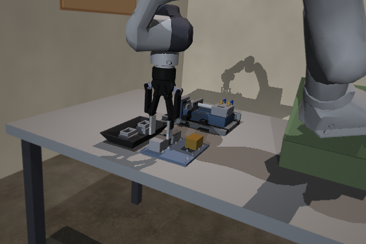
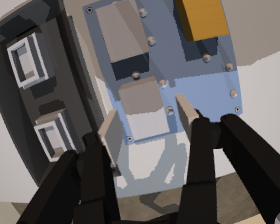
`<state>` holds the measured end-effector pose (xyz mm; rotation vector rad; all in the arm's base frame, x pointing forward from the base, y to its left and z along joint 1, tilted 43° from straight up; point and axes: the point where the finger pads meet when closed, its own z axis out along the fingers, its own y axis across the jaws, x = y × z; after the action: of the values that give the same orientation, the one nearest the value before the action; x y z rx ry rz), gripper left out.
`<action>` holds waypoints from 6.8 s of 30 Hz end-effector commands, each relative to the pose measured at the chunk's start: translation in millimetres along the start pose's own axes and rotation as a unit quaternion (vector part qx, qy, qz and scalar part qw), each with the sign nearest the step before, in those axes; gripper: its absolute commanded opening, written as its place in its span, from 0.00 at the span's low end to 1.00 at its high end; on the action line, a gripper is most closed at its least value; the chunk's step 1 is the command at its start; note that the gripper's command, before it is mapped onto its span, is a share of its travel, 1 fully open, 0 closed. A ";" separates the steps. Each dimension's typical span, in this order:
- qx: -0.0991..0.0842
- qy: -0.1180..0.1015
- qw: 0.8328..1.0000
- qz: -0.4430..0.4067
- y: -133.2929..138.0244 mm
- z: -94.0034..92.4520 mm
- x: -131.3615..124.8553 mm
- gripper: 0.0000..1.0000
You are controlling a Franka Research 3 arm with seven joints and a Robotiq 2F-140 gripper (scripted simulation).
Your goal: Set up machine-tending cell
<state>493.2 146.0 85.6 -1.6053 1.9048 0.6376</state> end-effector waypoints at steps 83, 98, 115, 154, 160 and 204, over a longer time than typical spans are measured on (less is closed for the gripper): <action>0.006 0.001 1.000 -0.011 -5.3 3.6 -0.7 0.40; 0.006 0.001 1.000 -0.011 -5.3 3.6 -0.7 0.40; 0.006 0.001 1.000 -0.011 -5.4 5.8 -0.7 0.40; 0.006 0.001 1.000 -0.011 -5.5 20.5 -0.7 0.40; 0.006 0.001 1.000 -0.011 -5.5 21.2 -0.7 0.40; 0.006 0.001 1.000 -0.011 -5.5 21.3 -0.7 0.00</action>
<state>500.2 159.2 71.0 -1.6133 1.8906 0.6205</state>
